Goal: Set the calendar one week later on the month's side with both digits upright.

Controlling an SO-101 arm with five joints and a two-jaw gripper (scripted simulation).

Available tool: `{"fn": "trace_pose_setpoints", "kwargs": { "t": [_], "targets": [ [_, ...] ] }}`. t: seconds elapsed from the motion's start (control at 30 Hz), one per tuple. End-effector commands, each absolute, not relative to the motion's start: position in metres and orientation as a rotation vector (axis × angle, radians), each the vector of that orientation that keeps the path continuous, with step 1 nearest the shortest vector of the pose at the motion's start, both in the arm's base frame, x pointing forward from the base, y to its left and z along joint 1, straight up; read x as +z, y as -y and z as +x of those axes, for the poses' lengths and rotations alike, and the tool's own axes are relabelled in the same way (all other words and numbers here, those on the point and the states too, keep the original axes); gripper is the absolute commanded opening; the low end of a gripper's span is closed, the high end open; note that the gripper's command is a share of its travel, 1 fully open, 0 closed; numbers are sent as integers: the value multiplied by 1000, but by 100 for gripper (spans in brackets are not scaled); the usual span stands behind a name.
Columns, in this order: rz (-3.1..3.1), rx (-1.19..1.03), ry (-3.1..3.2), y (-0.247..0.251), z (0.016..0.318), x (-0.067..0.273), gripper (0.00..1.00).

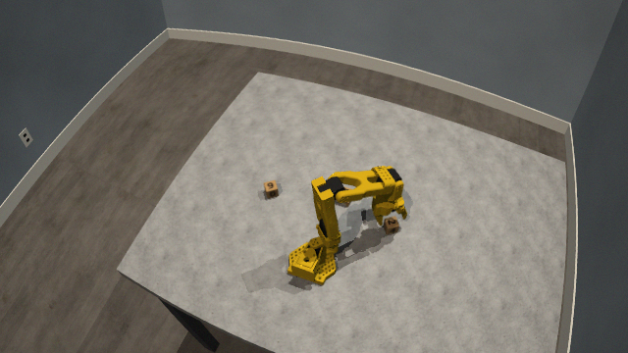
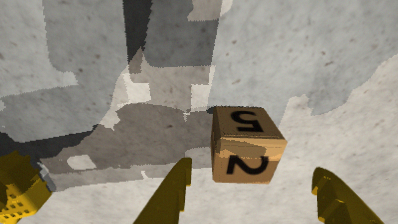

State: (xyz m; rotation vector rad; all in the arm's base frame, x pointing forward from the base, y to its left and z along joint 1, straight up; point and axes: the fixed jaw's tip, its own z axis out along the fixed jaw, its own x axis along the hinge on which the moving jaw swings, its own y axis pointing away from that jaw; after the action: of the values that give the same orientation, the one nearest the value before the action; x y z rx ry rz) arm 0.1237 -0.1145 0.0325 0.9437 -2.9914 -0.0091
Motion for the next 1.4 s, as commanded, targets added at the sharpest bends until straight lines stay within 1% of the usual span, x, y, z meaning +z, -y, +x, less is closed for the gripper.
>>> {"fn": "trace_pose_setpoints", "kwargs": {
  "t": [0.0,0.4,0.9,1.37],
  "targets": [
    [949,25,3004,118,125,29,35],
    [949,25,3004,117,124,19,35],
    [949,25,3004,117,124,18,35],
    [949,25,3004,120,126,18,29]
  ]
}}
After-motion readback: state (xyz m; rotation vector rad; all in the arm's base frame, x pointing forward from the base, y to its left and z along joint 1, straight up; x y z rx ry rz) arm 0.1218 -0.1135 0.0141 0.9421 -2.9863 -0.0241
